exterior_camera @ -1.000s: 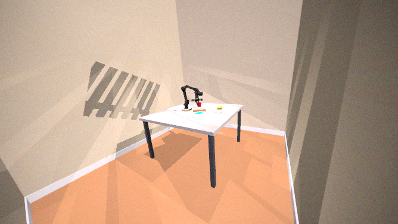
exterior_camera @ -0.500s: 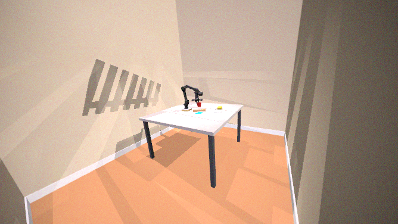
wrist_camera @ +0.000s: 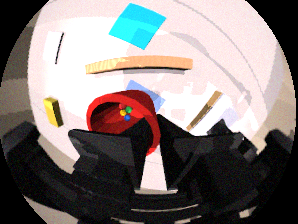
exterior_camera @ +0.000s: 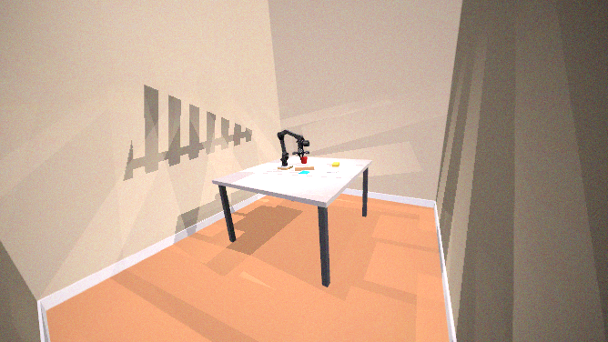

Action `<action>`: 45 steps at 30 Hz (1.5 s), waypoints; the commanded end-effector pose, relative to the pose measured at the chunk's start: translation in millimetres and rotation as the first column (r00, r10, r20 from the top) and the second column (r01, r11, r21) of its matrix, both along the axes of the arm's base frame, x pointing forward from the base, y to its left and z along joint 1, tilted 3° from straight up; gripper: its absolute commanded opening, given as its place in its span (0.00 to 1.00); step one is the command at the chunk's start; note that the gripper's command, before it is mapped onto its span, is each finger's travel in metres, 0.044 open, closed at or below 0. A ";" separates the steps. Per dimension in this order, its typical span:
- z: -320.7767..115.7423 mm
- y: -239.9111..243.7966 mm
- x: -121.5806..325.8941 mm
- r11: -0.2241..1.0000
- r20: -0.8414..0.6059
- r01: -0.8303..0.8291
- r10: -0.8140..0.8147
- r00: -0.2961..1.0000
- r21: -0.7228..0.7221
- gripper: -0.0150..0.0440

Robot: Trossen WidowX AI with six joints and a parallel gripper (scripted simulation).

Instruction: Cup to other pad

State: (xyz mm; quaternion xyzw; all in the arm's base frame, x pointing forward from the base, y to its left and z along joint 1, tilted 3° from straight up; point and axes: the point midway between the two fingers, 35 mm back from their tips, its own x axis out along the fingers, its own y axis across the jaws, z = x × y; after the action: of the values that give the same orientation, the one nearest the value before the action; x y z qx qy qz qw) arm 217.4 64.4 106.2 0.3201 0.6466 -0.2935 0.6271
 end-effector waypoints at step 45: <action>0.4 -82.2 70.0 1.000 0.010 -0.003 0.003 1.000 -0.004 0.25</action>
State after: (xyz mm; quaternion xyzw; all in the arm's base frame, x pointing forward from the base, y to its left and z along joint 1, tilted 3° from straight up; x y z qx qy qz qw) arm 281.1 -10.1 106.1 0.3214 0.6440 -0.2914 0.6301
